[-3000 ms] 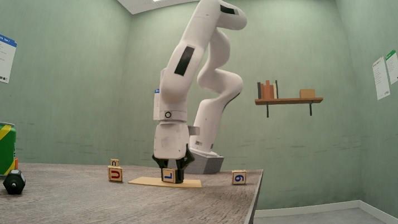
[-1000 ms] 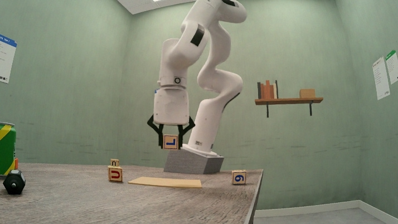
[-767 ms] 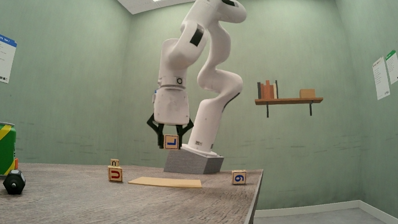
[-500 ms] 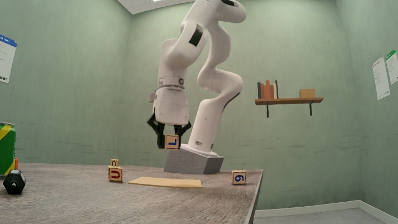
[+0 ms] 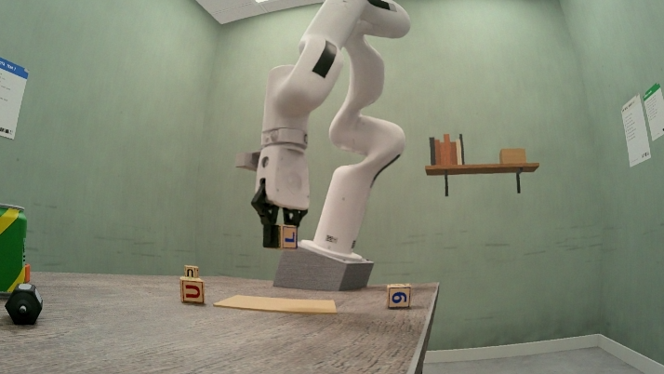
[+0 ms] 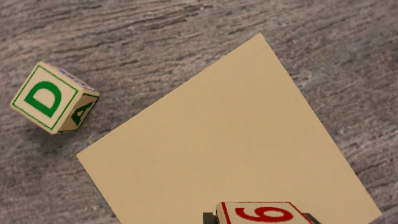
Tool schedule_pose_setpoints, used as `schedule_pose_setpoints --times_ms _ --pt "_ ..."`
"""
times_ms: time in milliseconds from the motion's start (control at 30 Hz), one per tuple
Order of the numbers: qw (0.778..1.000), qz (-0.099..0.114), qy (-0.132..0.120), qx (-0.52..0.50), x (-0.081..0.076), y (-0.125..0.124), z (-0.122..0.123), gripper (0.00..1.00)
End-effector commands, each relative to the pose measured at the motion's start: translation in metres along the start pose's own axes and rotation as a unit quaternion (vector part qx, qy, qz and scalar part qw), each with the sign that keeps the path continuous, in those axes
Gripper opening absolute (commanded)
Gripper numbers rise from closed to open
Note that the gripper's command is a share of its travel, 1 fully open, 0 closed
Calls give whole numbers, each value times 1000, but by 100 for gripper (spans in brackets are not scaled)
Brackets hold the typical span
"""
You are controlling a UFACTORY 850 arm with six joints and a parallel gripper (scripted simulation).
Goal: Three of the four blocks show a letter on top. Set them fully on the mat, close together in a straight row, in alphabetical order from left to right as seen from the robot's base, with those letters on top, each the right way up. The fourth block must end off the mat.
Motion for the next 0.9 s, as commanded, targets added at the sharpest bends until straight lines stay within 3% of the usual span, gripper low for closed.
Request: schedule_pose_setpoints --times_ms 0,267,867 --pt "998 -8 -9 -69 -1 0 -3 41" --pt "983 -9 -8 -181 -1 1 -5 41" --pt "979 -9 -8 -202 -1 1 -6 41"
Point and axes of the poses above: the point where the finger pads meet when closed, its own x axis out along the fingers, its own y axis across the jaws, z = x × y, the point moved 7 cm from there along -x, back along the fingers, and after that the axes turned 5 degrees about -x, right-handed, at the moved point
